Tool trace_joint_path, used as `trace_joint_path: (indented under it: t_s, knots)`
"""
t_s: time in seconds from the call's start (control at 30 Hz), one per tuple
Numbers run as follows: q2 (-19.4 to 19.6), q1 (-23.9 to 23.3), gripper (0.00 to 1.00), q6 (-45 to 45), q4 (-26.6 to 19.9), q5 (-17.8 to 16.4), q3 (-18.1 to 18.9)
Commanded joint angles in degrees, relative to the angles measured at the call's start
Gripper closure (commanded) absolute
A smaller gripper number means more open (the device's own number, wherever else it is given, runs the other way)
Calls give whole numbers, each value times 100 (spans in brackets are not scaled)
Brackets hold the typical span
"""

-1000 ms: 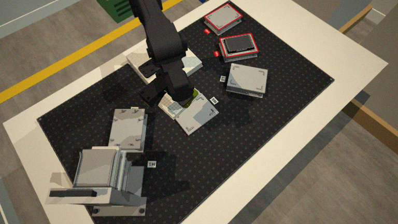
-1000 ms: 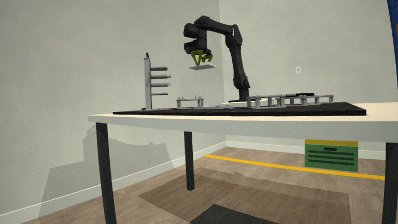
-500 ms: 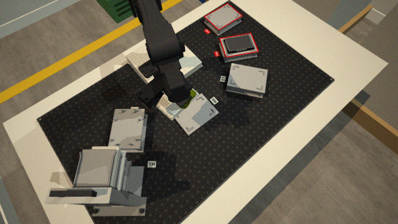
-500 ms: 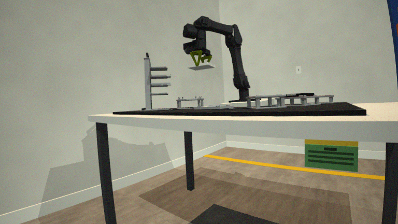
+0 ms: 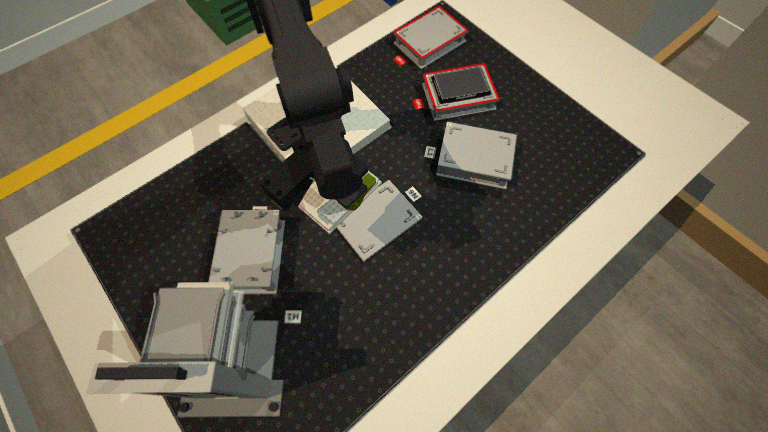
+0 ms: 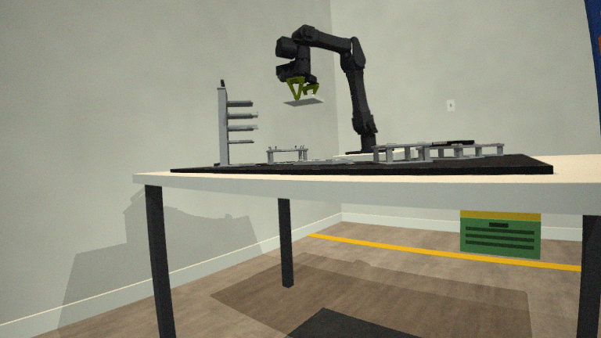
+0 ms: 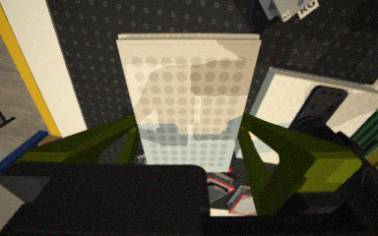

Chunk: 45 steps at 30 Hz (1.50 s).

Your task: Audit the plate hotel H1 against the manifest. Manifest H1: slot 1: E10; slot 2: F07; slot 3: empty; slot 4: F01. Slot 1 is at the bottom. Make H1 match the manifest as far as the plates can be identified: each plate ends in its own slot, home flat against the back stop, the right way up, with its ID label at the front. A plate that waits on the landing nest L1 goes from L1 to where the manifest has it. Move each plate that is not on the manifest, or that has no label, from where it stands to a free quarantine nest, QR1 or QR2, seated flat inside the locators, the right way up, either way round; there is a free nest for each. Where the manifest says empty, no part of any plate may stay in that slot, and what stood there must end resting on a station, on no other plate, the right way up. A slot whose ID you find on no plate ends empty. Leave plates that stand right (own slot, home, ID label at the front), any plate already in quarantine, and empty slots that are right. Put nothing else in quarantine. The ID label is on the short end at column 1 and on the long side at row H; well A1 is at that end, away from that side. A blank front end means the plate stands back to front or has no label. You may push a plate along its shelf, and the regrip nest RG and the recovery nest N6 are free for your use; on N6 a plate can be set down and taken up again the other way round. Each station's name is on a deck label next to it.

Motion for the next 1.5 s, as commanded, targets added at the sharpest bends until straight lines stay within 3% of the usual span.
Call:
trace_joint_path:
  t_s: [0.0,0.9,0.93,0.97,1.0,1.03,1.07,1.47]
  knots:
    - [-28,-4,14,-19,-3,-1,33]
    - [-30,-80,14,-172,-3,-9,30]
    - [180,-1426,14,-3076,-3,-99,398]
    - [180,-1426,14,-3076,-3,-99,398]
    - [83,-569,14,-1155,-3,-192,219]
    - [145,-1114,14,-1848,-2,-163,316]
    - [174,-1331,14,-2017,4,-133,337]
    - [243,-1617,14,-2045,1,-130,350]
